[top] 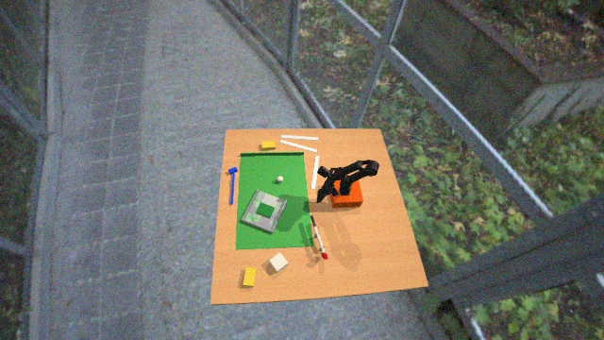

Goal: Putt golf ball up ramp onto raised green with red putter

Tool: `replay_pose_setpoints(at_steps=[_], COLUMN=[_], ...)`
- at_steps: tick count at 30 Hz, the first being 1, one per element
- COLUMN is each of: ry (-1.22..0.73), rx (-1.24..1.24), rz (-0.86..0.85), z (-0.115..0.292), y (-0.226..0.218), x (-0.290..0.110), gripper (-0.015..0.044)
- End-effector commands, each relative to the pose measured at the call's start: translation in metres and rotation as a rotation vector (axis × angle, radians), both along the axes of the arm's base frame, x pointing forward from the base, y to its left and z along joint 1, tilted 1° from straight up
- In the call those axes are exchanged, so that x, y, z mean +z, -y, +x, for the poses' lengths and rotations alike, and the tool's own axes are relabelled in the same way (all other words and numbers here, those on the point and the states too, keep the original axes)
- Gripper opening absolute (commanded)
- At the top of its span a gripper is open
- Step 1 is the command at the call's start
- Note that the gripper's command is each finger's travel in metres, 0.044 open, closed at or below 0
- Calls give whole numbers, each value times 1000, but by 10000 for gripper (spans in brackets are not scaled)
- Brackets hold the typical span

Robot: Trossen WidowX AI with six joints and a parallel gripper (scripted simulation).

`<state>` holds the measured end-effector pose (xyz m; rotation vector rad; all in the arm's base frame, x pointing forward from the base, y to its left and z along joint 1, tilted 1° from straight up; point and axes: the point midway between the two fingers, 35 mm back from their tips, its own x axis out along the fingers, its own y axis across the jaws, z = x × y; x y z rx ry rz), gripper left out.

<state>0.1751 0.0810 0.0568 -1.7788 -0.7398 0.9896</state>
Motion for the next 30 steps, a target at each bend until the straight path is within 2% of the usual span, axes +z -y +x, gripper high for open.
replay_pose_setpoints(at_steps=[1, 8, 16, 19, 25, 30], ry=[-16, -584, -1102, -1206, -1254, -1255], rx=[1, -43, -306, -463, -654, -670], rz=[1, -43, -267, -365, -453, -459], z=[1, 29, 50, 52, 51, 51], y=[0, -23, -74, -97, -124, -126], x=[0, -2, -2, 0, 4, 4], gripper=[426, 440, 440, 440, 440, 440])
